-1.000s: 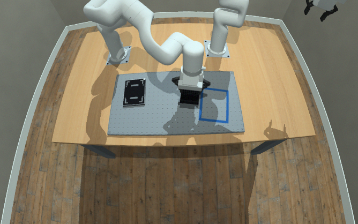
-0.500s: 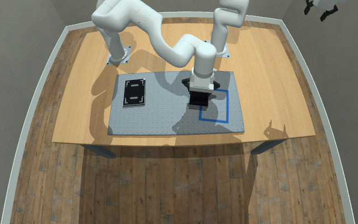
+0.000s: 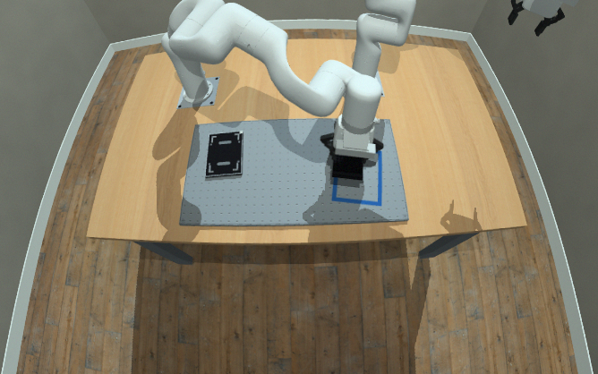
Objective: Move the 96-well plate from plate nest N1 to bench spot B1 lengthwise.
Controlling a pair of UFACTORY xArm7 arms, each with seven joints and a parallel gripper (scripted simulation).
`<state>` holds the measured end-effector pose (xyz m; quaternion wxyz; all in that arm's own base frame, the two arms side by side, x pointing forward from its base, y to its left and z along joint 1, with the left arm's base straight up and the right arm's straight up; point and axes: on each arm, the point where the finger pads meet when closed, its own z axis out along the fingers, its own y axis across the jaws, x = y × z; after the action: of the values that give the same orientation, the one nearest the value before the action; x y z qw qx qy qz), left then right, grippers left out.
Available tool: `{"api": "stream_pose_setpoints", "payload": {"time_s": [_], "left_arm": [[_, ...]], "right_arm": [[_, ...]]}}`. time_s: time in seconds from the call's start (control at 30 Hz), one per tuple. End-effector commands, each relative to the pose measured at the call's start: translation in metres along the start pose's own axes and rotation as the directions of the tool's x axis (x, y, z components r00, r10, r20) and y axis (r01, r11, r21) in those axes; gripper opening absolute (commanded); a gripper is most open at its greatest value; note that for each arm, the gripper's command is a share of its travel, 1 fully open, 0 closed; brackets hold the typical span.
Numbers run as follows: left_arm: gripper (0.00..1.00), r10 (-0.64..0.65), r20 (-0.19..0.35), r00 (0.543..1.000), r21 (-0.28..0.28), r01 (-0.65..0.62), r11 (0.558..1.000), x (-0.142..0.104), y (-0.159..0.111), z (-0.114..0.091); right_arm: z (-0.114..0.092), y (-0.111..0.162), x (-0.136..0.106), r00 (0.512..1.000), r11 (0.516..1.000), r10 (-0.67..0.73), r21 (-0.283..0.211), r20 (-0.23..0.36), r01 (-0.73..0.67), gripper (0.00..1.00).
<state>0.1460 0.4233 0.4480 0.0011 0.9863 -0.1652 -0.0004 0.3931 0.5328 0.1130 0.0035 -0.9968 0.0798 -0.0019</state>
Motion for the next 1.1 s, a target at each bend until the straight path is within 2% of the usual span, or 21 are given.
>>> {"api": "stream_pose_setpoints", "payload": {"time_s": [0.0, 0.27, 1.07], "left_arm": [[1.00, 0.000, 0.000, 1.000, 0.003, 0.000, 1.000, 0.000, 0.000, -0.001], [1.00, 0.000, 0.000, 1.000, 0.003, 0.000, 1.000, 0.000, 0.000, -0.001], [1.00, 0.000, 0.000, 1.000, 0.003, 0.000, 1.000, 0.000, 0.000, -0.001]], "right_arm": [[-0.002, -0.019, 0.002, 1.000, 1.000, 0.000, -0.003, 0.001, 0.000, 0.00], [-0.001, -0.044, 0.003, 1.000, 1.000, 0.000, -0.003, 0.001, 0.000, 0.00], [-0.001, -0.046, 0.003, 1.000, 1.000, 0.000, -0.003, 0.001, 0.000, 0.00]]}}
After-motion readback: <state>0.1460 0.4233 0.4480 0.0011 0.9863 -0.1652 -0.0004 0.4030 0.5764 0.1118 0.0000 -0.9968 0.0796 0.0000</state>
